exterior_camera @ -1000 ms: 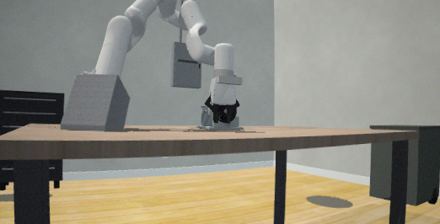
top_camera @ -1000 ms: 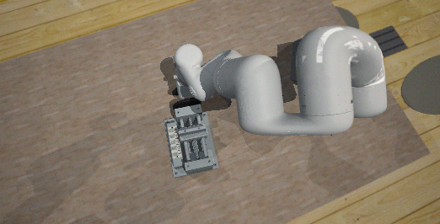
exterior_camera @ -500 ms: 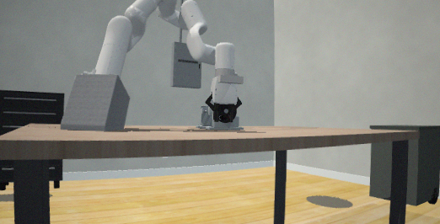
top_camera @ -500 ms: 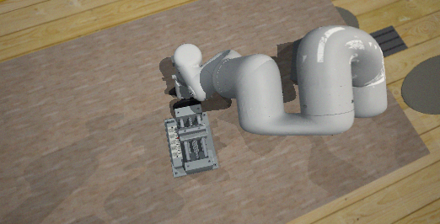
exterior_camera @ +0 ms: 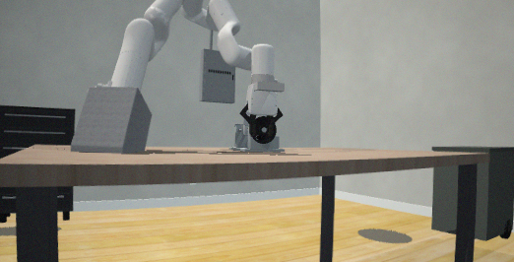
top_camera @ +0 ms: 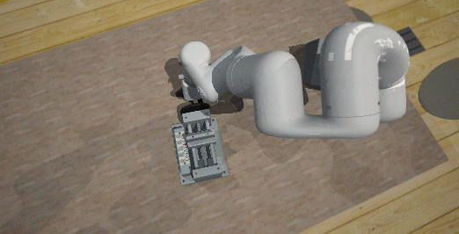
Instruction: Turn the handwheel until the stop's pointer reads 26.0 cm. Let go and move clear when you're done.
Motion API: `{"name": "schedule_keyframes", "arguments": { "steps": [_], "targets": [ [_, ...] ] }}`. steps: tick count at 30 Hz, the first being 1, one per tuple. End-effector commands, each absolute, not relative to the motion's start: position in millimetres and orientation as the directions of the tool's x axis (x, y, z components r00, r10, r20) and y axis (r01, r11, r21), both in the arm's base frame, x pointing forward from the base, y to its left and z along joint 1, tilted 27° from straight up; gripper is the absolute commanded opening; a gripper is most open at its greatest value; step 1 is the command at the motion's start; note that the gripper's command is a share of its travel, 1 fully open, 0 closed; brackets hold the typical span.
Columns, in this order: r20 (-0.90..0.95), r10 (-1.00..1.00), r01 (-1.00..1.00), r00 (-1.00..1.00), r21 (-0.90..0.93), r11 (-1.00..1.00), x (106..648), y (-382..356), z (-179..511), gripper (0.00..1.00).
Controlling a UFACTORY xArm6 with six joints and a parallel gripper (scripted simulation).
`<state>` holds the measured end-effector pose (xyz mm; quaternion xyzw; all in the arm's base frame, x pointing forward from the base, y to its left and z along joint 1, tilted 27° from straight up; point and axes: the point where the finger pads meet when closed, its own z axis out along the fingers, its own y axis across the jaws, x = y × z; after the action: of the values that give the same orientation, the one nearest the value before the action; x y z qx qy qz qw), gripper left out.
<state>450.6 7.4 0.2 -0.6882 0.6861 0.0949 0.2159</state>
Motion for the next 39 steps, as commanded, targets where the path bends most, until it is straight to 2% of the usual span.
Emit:
{"name": "schedule_keyframes", "arguments": {
  "steps": [1,7,39],
  "targets": [
    [-0.426,-0.904,-0.985,0.041,-0.169,0.035,446,-7,32,0.57],
    [-0.426,-0.904,-0.985,0.041,-0.169,0.035,439,-27,73,0.57],
    [-0.426,-0.904,-0.985,0.041,-0.169,0.035,438,-21,100,0.57]
  ]
}}
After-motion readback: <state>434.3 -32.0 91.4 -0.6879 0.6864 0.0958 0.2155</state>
